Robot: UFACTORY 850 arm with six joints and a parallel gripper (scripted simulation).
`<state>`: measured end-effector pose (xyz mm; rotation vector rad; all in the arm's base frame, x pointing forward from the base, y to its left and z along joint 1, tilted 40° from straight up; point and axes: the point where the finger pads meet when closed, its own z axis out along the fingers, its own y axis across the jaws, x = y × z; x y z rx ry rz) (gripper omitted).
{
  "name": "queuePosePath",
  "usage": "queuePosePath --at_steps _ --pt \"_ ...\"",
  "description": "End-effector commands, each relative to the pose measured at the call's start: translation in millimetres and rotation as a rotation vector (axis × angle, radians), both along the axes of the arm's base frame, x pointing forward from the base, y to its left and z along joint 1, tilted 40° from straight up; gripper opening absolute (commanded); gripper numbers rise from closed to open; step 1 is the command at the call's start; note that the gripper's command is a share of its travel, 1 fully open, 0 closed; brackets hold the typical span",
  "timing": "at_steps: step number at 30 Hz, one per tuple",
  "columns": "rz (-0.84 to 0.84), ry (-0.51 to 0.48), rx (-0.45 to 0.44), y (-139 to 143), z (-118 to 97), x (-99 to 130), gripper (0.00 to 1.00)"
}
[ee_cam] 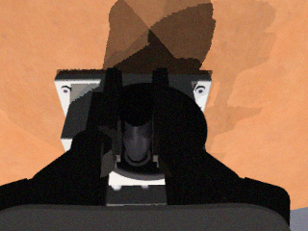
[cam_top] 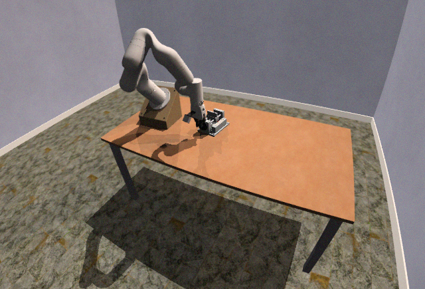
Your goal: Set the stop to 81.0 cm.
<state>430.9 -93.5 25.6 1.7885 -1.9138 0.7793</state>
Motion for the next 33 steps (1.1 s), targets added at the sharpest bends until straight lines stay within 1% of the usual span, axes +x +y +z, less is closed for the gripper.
queuePosePath --at_steps 1,16,33 --pt "0.0 -0.001 0.0 0 0 1 0.06" --pt "0.0 -0.001 0.0 0 0 3 0.06" --pt "0.0 -0.001 0.0 -4 -3 12 0.06"
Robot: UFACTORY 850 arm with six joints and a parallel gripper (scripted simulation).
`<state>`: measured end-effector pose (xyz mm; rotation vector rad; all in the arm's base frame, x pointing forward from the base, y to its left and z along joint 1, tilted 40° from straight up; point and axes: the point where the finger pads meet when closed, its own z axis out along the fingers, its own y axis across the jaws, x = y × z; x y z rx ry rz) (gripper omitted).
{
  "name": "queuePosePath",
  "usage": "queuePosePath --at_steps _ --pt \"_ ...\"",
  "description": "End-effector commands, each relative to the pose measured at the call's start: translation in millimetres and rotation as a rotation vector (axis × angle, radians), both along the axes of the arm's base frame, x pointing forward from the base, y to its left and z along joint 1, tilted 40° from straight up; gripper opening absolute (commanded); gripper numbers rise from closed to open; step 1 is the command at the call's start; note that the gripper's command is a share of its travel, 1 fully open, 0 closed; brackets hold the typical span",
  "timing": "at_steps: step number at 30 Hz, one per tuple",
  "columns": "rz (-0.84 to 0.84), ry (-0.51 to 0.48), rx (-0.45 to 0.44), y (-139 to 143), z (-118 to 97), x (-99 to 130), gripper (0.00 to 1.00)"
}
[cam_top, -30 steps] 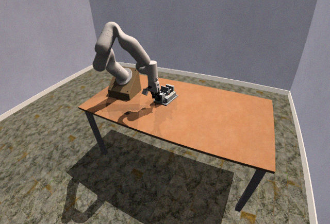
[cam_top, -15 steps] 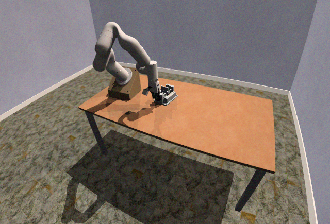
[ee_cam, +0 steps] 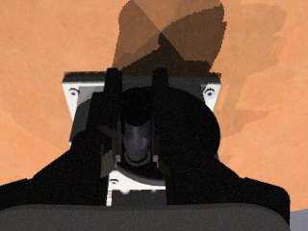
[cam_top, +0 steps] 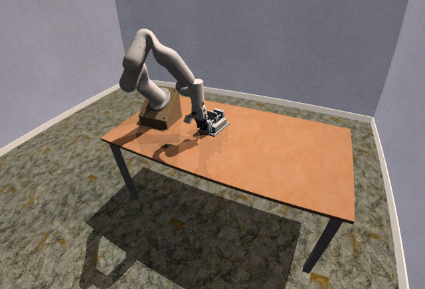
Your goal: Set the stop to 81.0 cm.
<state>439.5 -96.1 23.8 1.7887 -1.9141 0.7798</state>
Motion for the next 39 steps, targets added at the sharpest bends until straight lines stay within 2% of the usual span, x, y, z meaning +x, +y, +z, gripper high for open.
queuePosePath --at_steps 1,20,39 --pt "0.0 0.0 0.0 -2 -2 4 0.06" --pt "0.0 0.0 0.0 -17 -18 15 0.06" --pt "0.0 0.0 0.0 -30 -36 4 0.06"
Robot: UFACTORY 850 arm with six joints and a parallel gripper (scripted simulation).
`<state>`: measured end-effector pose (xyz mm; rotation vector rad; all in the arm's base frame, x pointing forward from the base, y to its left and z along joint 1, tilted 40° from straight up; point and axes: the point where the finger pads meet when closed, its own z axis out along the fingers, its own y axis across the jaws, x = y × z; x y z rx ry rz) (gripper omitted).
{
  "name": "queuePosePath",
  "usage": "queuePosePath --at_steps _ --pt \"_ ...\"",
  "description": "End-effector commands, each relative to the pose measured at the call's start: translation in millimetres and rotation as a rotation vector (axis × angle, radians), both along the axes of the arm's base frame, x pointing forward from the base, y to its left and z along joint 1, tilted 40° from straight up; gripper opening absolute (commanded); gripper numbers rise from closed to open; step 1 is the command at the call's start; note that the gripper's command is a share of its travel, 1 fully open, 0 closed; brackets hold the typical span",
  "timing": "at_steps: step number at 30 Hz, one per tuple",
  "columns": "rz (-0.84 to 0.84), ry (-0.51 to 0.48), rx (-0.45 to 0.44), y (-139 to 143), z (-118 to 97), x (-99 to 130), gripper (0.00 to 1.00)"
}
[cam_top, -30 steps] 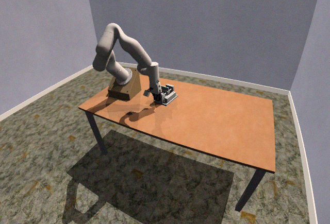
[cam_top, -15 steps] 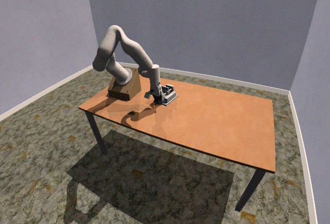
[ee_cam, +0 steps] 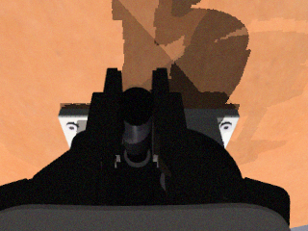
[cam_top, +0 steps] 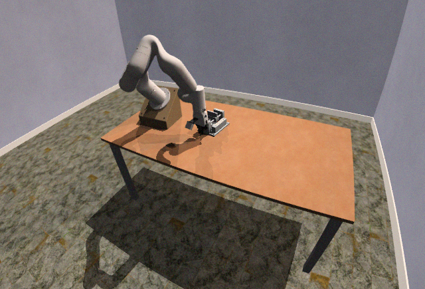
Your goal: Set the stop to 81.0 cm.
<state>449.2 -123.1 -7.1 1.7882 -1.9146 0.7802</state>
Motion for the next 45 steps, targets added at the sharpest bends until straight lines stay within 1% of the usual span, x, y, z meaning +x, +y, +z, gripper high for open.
queuePosePath --at_steps 1,7,9,14,20,24,26,34,45 --pt "0.001 0.0 0.0 -4 -6 -7 0.06" --pt "0.001 0.0 0.0 -6 -10 -16 0.06" --pt "0.001 0.0 0.0 -6 -10 -16 0.06" --pt "0.001 0.0 0.0 -5 -11 -26 0.06" --pt "0.001 0.0 0.0 -1 -8 -39 0.06" --pt "0.001 0.0 0.0 5 -2 -47 0.06" --pt "0.001 0.0 0.0 5 -2 -47 0.06" --pt "0.001 0.0 0.0 16 11 -51 0.06" --pt "0.001 0.0 0.0 24 21 -47 0.06"
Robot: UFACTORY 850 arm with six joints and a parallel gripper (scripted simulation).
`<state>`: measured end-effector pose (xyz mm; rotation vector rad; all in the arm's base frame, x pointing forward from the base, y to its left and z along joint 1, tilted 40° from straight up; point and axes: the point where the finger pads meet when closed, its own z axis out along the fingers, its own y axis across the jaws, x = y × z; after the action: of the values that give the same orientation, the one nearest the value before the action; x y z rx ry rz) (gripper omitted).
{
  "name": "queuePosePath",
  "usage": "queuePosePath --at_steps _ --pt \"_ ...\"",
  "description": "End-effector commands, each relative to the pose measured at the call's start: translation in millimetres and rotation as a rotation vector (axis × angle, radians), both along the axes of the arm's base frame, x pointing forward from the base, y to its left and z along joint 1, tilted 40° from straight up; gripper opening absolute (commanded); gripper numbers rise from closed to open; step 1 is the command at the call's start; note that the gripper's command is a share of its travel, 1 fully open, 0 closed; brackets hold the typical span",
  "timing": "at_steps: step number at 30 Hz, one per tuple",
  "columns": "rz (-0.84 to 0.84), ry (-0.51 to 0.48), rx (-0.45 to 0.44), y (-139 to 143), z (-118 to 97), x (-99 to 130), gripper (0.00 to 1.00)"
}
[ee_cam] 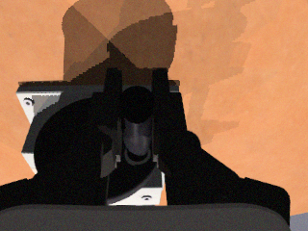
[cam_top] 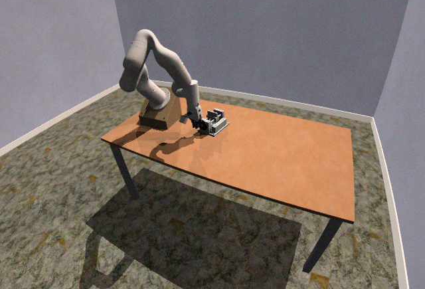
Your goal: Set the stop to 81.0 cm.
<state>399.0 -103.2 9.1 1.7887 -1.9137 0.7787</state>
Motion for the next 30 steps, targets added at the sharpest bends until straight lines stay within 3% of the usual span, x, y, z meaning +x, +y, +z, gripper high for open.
queuePosePath --at_steps 1,30 --pt "0.0 -0.001 0.0 5 6 4 0.06" --pt "0.0 -0.001 0.0 10 17 33 0.06"
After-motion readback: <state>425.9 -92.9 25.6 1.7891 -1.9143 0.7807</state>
